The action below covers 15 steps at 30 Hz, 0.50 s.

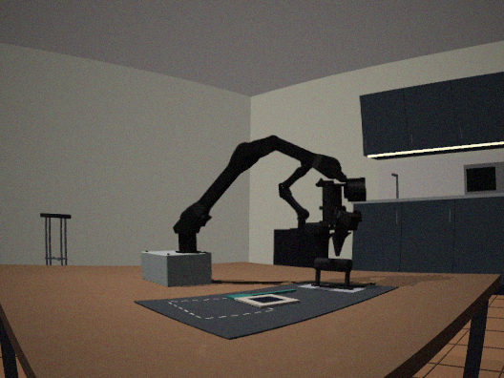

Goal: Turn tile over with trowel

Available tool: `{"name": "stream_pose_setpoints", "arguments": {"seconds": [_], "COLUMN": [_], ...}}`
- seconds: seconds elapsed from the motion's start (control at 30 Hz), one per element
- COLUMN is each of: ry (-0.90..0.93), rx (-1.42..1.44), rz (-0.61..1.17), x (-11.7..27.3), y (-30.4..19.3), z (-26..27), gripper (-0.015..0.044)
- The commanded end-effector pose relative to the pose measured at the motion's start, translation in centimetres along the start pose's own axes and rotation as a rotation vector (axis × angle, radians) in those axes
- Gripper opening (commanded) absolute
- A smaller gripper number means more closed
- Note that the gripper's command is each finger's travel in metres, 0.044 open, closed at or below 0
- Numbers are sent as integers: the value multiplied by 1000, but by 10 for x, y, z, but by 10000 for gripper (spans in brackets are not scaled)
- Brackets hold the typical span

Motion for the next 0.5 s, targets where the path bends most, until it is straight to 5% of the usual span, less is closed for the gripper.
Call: {"name": "stream_pose_setpoints", "arguments": {"seconds": [0.0,0.47], "ry": [-12,-12], "rx": [-3,-3], "rz": [6,6], "x": [-10,-30], "y": [-2,-2], "z": [-2,-2], "gripper": [270,270]}}
Point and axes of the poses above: the point midway between the two fingers, 35 mm back from their tips, its own x axis back along the fingers, its own z axis across the jaws, y = z × x, the point moved 2 cm from there along x, back along the fingers, and after that the axes turned 13 degrees about -x, right-handed, at the moved point
